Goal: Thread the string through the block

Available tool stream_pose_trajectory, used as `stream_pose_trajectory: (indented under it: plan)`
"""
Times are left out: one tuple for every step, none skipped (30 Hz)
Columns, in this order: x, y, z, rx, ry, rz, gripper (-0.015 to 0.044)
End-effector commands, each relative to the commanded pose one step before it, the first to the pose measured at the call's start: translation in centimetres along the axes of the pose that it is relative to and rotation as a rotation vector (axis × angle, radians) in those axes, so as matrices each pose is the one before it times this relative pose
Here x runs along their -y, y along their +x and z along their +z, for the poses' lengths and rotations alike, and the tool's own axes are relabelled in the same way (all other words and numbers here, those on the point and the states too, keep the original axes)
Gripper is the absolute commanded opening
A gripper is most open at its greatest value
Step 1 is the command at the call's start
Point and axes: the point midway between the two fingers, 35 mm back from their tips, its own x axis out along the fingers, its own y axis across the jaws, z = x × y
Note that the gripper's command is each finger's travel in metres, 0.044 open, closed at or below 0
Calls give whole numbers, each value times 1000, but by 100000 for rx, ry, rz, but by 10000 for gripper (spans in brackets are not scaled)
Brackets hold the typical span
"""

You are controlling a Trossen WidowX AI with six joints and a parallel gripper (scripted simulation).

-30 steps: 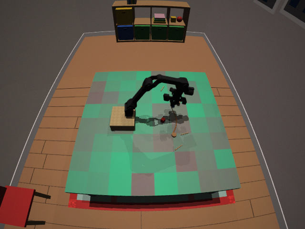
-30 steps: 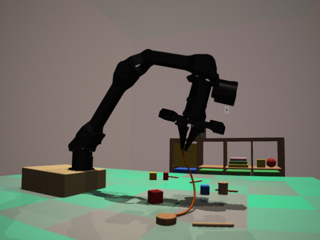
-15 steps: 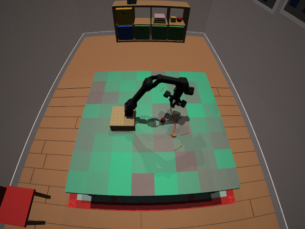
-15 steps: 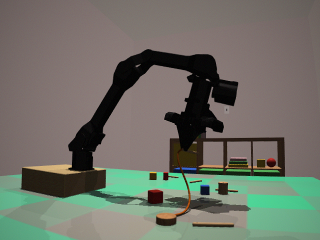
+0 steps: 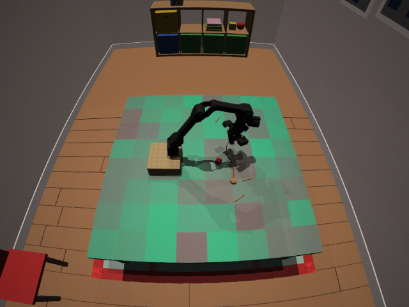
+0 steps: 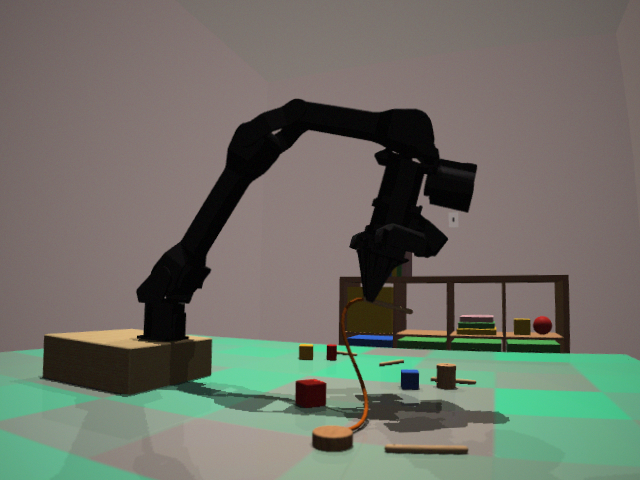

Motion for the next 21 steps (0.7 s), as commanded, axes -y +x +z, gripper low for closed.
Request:
stream_pose_trajectory:
  plan:
    - [72, -6, 44, -99, 13079, -651, 0]
    - [0, -2, 6, -15, 3463, -71, 0]
    - [0, -2, 6, -13, 3463, -72, 0]
    - [0, -2, 6, -10, 3463, -72, 0]
    - [0, -2, 6, -8, 3463, -72, 0]
    - [0, -2, 6, -5, 3463, -73, 0]
    - [-1, -2, 6, -3, 3463, -73, 0]
    - [-1, -2, 6, 0, 3463, -73, 0]
    - [-1, -2, 6, 2, 3463, -73, 0]
    - [-1, -2, 6, 5, 3463, -73, 0]
    - [-1, -2, 6, 8, 3463, -73, 0]
    - [-2, -2, 6, 10, 3463, -72, 0]
    - [-2, -2, 6, 13, 3463, -72, 0]
    - [-2, -2, 5, 15, 3463, -71, 0]
    - [-2, -2, 5, 18, 3463, -71, 0]
    - [-2, -2, 5, 20, 3463, -70, 0]
    - [-2, -2, 5, 22, 3463, -69, 0]
    - [-3, -2, 5, 25, 3463, -69, 0]
    - [-3, -2, 5, 27, 3463, -68, 0]
    - [-3, -2, 5, 29, 3463, -67, 0]
    - [-3, -2, 5, 32, 3463, -66, 0]
